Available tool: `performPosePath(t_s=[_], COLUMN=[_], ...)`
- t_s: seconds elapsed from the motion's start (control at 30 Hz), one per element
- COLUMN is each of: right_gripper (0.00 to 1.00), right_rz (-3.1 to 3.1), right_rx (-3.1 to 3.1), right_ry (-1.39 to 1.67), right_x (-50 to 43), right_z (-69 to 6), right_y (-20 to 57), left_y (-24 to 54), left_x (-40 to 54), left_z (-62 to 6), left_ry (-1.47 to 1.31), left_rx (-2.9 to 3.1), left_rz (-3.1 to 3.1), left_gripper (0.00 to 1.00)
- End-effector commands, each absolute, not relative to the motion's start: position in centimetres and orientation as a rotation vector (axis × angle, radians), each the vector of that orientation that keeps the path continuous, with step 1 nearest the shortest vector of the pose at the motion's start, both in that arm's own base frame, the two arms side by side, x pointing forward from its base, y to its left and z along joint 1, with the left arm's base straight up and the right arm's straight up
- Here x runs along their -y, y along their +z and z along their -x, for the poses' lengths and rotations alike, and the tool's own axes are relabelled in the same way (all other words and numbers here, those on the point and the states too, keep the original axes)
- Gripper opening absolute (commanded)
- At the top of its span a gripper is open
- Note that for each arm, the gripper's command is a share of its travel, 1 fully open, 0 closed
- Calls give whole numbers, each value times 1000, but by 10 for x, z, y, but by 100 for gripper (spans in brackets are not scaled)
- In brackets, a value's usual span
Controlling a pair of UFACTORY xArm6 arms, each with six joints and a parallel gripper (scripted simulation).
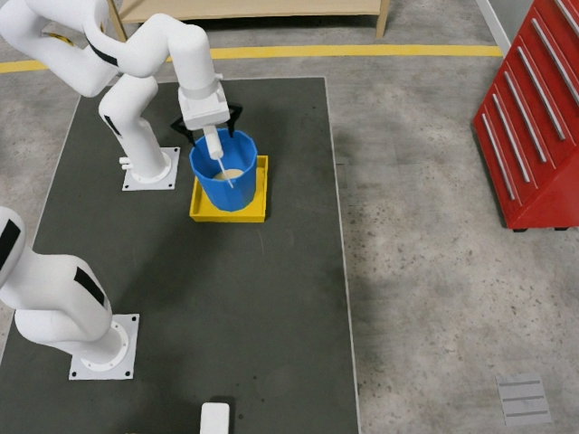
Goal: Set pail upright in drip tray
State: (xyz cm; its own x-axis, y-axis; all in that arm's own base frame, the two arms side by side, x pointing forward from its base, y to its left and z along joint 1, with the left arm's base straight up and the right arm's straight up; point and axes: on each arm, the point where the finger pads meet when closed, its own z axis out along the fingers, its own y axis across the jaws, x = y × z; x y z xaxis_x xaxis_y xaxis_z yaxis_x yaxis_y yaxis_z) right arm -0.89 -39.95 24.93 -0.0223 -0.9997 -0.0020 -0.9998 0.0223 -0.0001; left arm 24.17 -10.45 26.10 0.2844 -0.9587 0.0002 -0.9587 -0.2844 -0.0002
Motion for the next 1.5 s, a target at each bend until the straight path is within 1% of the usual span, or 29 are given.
performPosePath(t_s=[0.0,0.73,1.47], right_gripper=[100,100,100], right_rz=[2197,2197,2197], right_rx=[-2246,-2246,-2246], right_ry=[0,0,0], right_x=[400,400,400], right_z=[9,9,9], right_y=[250,250,250], left_y=[270,316,330], left_x=[105,105,105], left_z=[-242,-242,-242], left_ry=[-4,-4,-4], left_rx=[-1879,-1879,-1879], left_rz=[2517,2517,2517], left_gripper=[100,100,100])
